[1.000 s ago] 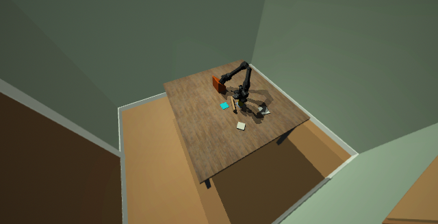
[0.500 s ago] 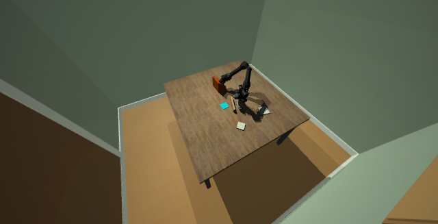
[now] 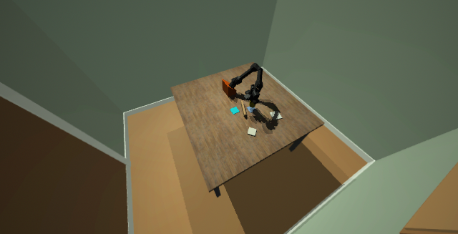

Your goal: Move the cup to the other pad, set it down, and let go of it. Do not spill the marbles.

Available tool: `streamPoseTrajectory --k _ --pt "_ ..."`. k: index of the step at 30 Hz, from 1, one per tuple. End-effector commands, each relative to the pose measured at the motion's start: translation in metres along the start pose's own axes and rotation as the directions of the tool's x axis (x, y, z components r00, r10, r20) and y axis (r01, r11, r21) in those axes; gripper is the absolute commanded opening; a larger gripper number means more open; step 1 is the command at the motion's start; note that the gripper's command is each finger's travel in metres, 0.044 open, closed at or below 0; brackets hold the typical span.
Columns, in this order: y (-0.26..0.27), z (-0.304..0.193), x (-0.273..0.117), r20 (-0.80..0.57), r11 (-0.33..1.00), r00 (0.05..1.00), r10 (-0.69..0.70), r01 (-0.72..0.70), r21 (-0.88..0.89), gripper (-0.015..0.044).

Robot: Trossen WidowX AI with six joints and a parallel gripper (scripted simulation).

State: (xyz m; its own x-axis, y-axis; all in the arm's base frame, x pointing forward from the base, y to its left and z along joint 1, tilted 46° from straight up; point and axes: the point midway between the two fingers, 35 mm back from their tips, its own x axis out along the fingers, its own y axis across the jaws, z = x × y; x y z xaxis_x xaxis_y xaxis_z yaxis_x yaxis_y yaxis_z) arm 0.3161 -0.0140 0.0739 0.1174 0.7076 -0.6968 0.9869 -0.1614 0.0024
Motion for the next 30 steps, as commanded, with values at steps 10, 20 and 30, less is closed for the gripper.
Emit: streamPoseTrajectory --k 10,20,30 --pt "0.000 0.000 -0.009 0.000 1.000 1.000 0.005 -0.005 0.000 0.0000" --pt "0.000 0.000 -0.009 0.000 1.000 1.000 0.005 -0.005 0.000 0.0000" --pt "-0.010 0.023 -0.009 0.004 1.000 1.000 0.006 -0.006 -0.003 0.0000"
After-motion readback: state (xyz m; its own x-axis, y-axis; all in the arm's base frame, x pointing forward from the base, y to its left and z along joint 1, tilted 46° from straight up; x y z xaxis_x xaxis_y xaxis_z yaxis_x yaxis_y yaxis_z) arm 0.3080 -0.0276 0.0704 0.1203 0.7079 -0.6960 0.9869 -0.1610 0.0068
